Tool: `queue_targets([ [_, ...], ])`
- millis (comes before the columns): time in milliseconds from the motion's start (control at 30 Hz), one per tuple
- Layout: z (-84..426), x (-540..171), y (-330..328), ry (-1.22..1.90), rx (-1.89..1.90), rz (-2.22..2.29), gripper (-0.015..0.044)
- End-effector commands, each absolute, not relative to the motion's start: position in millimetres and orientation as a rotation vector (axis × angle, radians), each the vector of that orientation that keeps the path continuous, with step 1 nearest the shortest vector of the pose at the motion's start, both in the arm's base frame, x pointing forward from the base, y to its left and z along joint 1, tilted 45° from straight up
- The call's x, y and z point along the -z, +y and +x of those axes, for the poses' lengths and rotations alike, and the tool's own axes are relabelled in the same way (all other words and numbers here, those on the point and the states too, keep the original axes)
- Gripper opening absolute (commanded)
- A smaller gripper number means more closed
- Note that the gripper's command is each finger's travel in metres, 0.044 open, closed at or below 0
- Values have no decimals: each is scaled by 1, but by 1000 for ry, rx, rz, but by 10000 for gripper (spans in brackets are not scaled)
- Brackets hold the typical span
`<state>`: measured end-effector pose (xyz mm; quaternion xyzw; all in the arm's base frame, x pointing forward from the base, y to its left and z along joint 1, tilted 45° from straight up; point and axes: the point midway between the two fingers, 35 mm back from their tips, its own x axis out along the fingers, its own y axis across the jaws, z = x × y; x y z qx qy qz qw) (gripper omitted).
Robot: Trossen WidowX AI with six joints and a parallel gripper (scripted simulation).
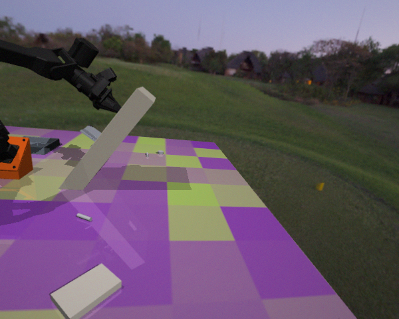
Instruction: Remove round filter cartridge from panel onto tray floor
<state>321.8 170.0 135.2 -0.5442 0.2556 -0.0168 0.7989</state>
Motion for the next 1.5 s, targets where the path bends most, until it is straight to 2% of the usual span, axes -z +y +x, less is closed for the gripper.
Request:
queue_targets([
  [0,325,-133,168,555,30,-1169,92],
  [200,326,-132,168,555,30,-1169,92],
  [500,323,-135,170,547,36,-1170,32],
  [567,323,-135,170,547,36,-1170,0],
  [1467,330,-131,167,583,-217,-1966,0],
])
